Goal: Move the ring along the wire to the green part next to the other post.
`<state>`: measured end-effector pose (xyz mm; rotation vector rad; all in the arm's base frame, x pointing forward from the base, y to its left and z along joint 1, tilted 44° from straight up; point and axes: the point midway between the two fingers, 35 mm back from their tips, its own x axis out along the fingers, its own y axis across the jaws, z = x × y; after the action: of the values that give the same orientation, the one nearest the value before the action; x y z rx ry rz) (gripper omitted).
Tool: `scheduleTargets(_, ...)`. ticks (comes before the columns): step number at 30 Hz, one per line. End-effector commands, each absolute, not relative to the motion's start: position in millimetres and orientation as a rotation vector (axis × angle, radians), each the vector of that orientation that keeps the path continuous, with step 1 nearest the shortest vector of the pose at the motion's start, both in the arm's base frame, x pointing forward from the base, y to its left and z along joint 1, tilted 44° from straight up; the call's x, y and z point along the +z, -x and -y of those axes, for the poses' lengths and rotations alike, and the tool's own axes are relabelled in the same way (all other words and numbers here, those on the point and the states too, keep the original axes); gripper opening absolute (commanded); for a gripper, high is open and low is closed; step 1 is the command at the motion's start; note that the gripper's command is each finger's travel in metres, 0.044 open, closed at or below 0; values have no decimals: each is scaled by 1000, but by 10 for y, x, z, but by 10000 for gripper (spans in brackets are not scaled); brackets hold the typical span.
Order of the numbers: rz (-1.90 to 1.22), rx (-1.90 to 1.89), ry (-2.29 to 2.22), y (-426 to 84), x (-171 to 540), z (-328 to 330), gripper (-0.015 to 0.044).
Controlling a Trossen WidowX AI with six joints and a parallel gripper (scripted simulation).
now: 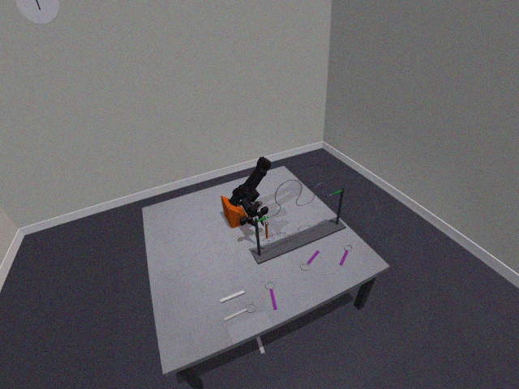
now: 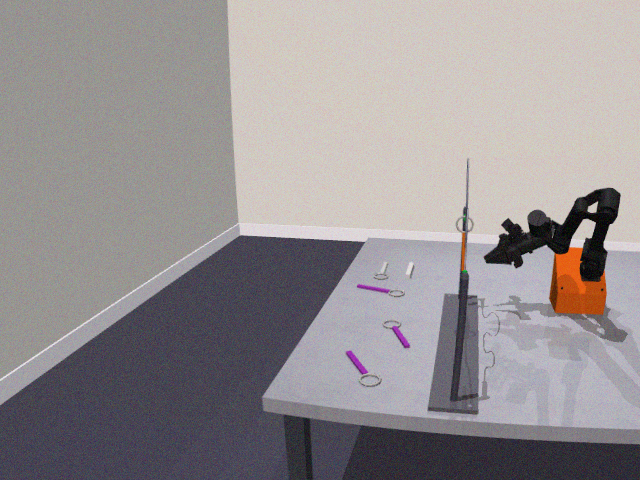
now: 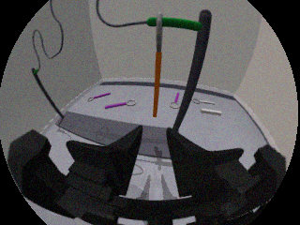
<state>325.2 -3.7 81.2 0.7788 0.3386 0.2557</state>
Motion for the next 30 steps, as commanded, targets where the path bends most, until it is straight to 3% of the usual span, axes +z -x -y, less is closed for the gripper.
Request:
scheduleTargets(1,-343,258,-777,-3236,804,28,160)
scheduleTargets(15,-343,258,-777,-3236,804,28,160)
scheduleTargets(25,-337,256,-780,-2827,861,143,423)
scheduleTargets(30,-337,256,-780,-2827,861,143,440)
